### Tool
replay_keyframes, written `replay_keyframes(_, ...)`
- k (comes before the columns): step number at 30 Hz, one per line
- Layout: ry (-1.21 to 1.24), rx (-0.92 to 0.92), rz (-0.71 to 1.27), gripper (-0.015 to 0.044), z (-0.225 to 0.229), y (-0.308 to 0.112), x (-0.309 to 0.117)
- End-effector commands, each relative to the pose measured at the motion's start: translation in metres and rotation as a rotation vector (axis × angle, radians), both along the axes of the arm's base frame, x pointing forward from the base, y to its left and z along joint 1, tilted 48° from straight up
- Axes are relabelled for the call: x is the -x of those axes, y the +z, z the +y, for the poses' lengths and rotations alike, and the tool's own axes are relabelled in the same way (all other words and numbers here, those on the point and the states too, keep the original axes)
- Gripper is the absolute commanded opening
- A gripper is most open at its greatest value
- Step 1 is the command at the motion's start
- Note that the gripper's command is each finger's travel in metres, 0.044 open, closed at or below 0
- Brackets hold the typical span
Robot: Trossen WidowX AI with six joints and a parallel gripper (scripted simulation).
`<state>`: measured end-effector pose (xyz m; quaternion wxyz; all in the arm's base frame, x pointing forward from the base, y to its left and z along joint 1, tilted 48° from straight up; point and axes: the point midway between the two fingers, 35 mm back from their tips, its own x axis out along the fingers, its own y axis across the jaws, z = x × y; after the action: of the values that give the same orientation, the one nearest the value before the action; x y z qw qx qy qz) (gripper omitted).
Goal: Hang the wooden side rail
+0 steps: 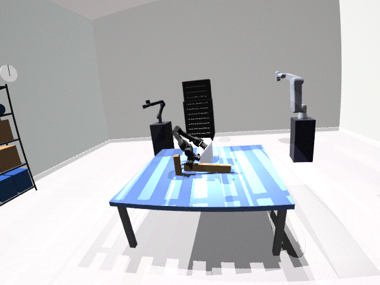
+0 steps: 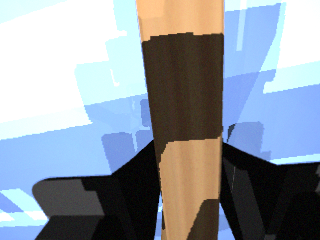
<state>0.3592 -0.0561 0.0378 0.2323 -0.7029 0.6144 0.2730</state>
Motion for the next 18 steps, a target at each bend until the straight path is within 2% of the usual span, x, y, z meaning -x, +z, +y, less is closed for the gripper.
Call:
replay_keyframes(1, 0.011, 0.003, -0.002, 0.0, 0.0014, 0.0019, -0.0006)
replay_keyframes(18, 0.011, 0.003, -0.002, 0.0, 0.0002, 0.0033, -0.0011)
